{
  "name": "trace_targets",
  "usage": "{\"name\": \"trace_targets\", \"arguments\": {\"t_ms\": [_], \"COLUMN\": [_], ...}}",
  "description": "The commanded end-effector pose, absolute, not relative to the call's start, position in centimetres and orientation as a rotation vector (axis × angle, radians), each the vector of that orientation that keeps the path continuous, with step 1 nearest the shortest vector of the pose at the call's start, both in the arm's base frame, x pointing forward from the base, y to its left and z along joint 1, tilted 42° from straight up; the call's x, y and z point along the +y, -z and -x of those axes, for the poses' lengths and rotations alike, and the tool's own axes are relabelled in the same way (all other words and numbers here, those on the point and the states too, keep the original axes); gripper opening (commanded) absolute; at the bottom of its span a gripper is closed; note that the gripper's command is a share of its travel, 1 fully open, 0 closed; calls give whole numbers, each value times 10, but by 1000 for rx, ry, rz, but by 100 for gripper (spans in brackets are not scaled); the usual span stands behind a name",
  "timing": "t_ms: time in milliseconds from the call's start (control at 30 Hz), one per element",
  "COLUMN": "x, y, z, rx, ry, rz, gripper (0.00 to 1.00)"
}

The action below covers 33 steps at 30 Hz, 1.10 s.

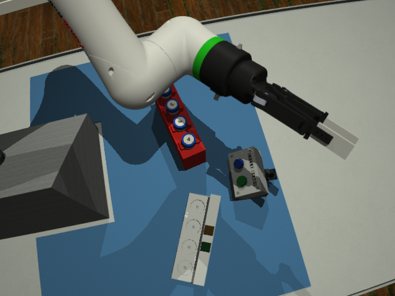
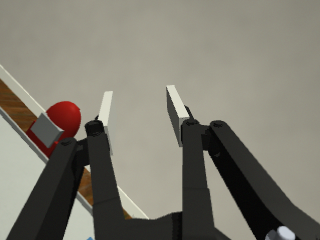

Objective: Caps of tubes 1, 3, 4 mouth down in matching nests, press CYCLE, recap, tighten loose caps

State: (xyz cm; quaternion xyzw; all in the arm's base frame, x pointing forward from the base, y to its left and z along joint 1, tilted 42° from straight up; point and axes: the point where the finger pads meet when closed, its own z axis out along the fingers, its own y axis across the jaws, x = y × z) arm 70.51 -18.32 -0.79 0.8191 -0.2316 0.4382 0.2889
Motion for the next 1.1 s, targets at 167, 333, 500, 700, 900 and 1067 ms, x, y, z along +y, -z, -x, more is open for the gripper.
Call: {"name": "trace_targets", "arguments": {"t_ms": [167,333,500,700,900,1067], "x": [-223,-242,-259,-276,-300,-313], "y": [2,-1,-4,-6,-8,-8], "z": [-692,-684,-676,-666,-651,-640], "rx": [-710,-761,-763,-815,-867,-916], "ry": [-1089,-1034,-1032,-971,-908,-845], "rz": [-2132,-2100,-2098,-2068,-2041,-2018], "gripper": [35,35,35,35,35,35]}}
